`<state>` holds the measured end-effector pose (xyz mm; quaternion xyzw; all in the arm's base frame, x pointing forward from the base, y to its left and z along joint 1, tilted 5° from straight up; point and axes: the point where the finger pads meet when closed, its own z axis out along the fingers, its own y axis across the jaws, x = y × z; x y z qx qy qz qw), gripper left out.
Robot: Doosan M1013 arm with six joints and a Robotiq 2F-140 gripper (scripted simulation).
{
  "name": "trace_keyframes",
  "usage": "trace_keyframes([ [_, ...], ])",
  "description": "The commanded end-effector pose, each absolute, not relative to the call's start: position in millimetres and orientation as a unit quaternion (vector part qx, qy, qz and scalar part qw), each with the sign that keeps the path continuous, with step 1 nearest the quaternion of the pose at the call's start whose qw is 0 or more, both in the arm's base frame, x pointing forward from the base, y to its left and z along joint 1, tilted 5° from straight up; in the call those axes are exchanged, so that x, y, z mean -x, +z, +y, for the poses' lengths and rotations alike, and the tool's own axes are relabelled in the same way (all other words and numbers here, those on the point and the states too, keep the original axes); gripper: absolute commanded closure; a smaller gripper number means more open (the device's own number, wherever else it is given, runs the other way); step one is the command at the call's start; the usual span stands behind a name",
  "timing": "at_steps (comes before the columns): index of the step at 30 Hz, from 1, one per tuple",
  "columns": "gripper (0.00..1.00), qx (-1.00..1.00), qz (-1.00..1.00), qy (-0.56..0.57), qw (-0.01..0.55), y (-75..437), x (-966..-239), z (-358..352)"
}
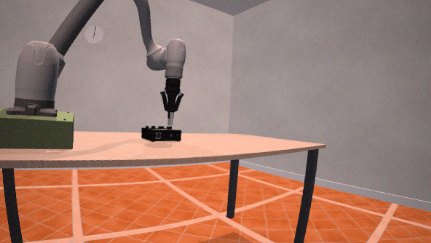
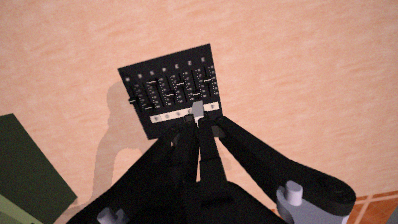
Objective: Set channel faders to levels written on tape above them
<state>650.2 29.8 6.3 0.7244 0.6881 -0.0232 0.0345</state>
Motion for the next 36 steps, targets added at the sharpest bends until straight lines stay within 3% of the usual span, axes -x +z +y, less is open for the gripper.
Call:
trace_keyframes([
  [1, 1.0, -0.724, 0.689, -0.024, 0.036, 5, -649, 27],
  [36, 1.0, -0.724, 0.689, -0.024, 0.036, -7, -649, 26],
])
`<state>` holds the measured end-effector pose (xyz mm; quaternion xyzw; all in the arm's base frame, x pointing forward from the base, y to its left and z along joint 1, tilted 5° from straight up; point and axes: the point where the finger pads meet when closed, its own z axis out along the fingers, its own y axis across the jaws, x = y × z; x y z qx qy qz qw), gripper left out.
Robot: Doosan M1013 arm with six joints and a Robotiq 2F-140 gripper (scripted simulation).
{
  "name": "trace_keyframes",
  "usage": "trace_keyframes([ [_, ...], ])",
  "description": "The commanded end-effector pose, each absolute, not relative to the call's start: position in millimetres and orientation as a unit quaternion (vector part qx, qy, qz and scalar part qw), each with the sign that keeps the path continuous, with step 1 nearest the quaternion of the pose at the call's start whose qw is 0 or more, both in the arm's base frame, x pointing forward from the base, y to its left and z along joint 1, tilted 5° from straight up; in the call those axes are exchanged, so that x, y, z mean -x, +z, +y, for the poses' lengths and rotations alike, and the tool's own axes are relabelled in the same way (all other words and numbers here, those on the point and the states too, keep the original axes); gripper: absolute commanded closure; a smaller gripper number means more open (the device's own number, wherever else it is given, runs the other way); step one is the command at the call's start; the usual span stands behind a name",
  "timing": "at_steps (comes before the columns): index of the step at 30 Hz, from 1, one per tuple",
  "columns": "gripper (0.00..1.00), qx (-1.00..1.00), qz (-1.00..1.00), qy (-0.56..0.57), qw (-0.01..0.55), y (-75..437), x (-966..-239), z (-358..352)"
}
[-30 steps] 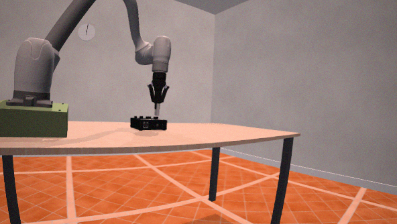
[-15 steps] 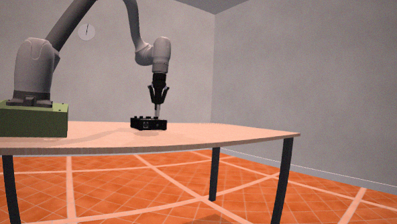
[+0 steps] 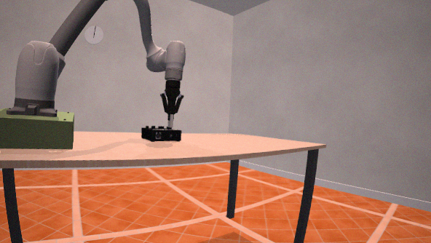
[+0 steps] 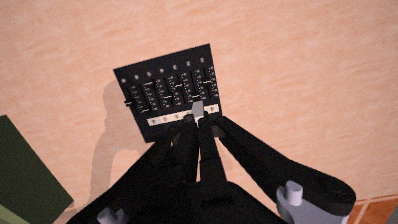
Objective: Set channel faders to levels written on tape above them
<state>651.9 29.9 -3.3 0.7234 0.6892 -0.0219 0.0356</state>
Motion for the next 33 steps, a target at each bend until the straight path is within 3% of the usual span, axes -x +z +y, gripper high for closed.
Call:
trace_keyframes([
  [1, 1.0, -0.724, 0.689, -0.024, 0.036, -6.9, -649.4, 26.4],
  [33, 1.0, -0.724, 0.689, -0.024, 0.036, -7.3, -649.6, 31.1],
])
